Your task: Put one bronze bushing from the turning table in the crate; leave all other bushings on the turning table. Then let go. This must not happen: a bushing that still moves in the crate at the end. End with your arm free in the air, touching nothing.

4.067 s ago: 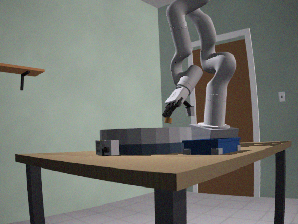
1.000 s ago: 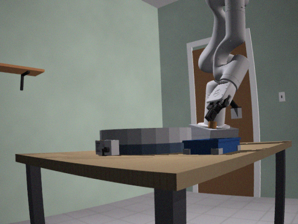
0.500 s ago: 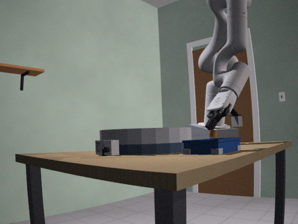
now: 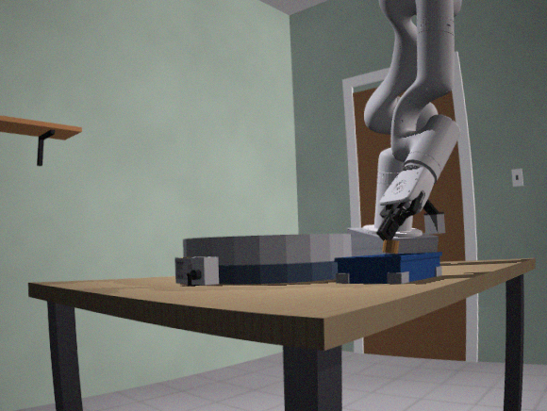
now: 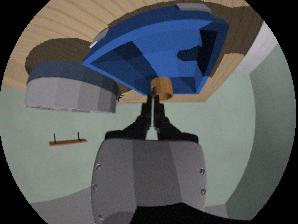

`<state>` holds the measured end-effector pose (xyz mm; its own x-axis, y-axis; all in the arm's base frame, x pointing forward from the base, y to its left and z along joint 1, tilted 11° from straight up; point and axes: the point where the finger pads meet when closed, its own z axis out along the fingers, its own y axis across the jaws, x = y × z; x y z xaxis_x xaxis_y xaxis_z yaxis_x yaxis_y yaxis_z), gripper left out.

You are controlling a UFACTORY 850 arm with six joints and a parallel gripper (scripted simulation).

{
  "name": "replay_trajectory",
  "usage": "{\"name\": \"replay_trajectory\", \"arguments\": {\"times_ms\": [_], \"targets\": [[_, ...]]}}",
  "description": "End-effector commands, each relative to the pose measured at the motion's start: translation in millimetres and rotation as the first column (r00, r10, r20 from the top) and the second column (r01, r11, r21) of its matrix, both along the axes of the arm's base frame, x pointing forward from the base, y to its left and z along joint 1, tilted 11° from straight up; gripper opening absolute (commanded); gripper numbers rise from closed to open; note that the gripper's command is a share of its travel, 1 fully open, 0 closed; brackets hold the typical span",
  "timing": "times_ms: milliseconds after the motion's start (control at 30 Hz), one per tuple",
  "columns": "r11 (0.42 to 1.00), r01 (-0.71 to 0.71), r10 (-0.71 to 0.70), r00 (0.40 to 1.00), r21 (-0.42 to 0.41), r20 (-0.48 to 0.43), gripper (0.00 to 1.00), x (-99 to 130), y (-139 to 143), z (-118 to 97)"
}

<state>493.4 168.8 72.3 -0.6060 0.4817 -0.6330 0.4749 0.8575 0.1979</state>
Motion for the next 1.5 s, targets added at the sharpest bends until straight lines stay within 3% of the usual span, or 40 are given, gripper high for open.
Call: {"name": "replay_trajectory", "arguments": {"times_ms": [0, 800, 1467], "targets": [[1.000, 0.000, 0.000, 1.000, 0.001, 0.001, 0.00, 0.9, 0.8, -2.7], [1.000, 0.000, 0.000, 1.000, 0.001, 0.001, 0.00, 4.2, 6.5, -35.9], [1.000, 0.000, 0.000, 1.000, 0.001, 0.001, 0.00, 4.5, 7.0, -38.6]]}}
